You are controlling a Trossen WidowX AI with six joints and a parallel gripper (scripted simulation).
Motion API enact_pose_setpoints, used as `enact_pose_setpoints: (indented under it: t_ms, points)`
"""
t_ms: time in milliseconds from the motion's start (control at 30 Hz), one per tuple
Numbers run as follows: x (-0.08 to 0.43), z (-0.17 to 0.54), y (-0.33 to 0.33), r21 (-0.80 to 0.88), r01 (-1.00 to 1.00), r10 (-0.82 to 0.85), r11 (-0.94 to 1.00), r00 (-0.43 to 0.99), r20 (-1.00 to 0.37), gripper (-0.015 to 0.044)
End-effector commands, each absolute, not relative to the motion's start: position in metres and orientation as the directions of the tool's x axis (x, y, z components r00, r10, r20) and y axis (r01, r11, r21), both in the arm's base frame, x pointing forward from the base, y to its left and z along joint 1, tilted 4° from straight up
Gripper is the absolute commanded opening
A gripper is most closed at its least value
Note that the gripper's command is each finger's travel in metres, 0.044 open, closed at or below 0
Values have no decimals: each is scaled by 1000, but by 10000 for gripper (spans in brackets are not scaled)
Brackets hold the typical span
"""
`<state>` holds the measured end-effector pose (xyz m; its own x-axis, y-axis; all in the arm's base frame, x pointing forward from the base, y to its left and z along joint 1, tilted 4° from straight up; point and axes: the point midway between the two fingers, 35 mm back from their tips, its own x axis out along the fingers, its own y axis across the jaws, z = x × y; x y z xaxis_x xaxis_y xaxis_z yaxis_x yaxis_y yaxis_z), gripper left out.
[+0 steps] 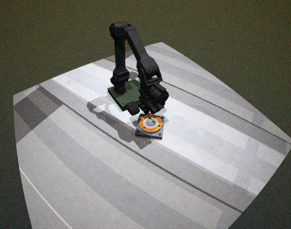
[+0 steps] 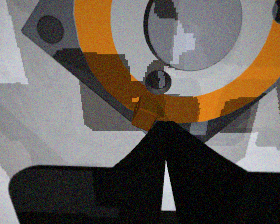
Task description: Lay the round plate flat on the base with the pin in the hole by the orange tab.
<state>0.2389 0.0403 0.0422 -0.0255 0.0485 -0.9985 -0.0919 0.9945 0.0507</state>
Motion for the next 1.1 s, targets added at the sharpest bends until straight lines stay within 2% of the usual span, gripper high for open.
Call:
enact_pose_setpoints:
  t_ms: [0, 1067]
  points:
    - [241, 42, 47, 59, -94, 57, 994, -24, -998, 0]
    - [262, 45, 78, 62, -94, 60, 994, -22, -998, 0]
